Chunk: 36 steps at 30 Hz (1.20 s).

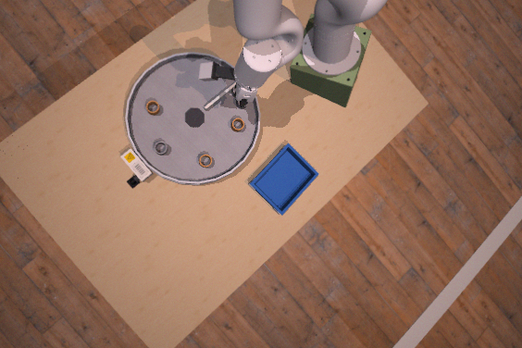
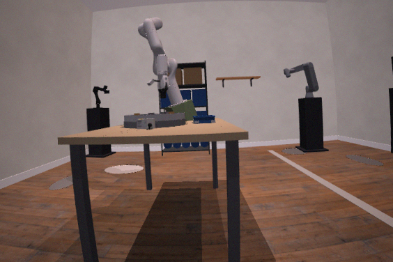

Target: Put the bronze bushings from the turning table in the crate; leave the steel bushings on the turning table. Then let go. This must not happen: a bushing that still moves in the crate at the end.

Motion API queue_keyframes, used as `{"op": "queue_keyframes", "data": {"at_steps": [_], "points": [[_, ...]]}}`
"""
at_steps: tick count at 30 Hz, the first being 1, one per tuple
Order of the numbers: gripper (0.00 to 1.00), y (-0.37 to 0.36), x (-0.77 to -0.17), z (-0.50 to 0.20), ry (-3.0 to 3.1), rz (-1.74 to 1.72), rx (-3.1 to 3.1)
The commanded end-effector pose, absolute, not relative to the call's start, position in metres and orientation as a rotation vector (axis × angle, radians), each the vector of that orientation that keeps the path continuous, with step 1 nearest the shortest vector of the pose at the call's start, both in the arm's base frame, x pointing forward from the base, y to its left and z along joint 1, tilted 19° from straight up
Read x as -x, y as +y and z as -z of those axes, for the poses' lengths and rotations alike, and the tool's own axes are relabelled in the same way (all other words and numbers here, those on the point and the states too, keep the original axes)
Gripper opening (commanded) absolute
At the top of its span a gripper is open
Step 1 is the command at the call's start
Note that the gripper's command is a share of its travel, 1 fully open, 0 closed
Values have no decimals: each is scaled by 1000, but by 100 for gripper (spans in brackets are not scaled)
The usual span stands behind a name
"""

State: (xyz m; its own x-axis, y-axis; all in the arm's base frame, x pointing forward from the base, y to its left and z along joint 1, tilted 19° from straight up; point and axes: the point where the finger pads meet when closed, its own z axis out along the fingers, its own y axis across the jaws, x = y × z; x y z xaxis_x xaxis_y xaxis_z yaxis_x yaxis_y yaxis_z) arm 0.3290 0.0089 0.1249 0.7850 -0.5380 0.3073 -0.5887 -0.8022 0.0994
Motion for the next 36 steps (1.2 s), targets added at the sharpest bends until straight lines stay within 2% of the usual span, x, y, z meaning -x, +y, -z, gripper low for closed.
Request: {"op": "queue_keyframes", "data": {"at_steps": [1, 24, 25, 36], "points": [[12, 9, -330, -125, -888, -396, -2786], [12, 9, -330, -125, -888, -396, -2786], [15, 9, -330, -125, -888, -396, -2786], [15, 9, -330, -125, -888, -396, -2786]]}}
